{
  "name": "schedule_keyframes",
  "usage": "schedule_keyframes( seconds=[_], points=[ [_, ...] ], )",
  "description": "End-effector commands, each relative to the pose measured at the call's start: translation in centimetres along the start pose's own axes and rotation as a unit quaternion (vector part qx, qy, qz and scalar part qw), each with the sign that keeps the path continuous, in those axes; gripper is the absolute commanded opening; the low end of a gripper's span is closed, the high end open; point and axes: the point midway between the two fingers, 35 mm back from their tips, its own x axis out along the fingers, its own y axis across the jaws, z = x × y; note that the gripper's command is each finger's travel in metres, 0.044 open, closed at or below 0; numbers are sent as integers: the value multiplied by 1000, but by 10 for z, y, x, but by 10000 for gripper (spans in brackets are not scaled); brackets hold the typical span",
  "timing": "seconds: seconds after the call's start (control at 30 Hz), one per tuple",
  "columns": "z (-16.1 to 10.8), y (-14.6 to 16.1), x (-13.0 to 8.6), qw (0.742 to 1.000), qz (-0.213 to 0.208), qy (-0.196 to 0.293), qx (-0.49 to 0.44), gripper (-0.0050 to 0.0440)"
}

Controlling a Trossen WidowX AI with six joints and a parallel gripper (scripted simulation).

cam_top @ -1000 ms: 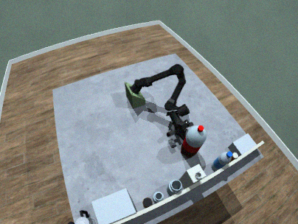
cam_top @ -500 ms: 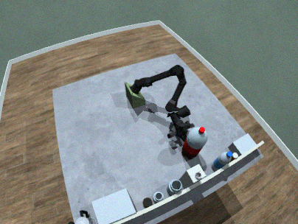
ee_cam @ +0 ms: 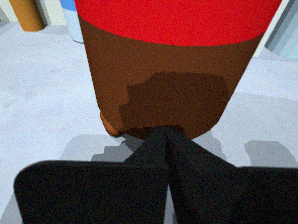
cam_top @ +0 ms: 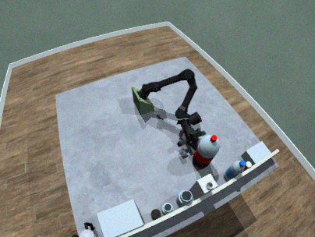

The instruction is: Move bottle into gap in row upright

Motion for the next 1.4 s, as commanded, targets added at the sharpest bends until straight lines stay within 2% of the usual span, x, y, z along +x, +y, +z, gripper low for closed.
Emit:
schedule_keyframes(
  seconds=[0.0,1.07,1.37],
  points=[
    [5,3,3,1000,4,-5,-2,-50],
    [8,3,9,1000,4,-5,-2,-50],
    [13,3,18,1000,3,-5,-2,-50]
  ],
)
